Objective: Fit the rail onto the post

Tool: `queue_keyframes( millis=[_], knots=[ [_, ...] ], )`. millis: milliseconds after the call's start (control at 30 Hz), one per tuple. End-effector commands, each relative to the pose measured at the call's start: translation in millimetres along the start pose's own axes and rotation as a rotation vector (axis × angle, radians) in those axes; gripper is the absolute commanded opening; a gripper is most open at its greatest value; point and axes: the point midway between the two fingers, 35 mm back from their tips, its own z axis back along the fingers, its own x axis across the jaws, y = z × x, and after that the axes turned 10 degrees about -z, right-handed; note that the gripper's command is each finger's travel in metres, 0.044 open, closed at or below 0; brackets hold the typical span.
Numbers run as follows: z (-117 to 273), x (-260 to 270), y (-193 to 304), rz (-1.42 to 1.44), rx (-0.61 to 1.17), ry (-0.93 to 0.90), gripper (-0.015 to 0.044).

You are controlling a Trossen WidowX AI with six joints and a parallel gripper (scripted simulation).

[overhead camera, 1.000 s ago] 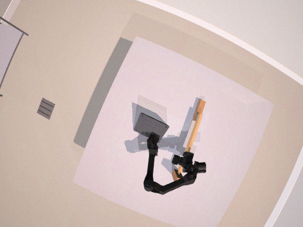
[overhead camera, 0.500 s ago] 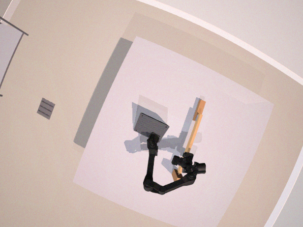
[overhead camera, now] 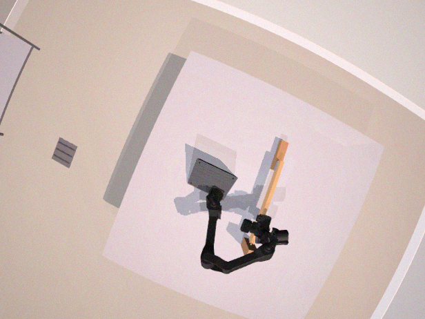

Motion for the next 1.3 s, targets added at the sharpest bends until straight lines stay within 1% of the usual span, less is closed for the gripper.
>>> queue_keyframes(
  millis=[0,1267],
  knots=[
    [-1,-1,3,0.004,0.007,0.002,0.0],
    [0,-3,14,0.004,0.007,0.002,0.0]
  ],
)
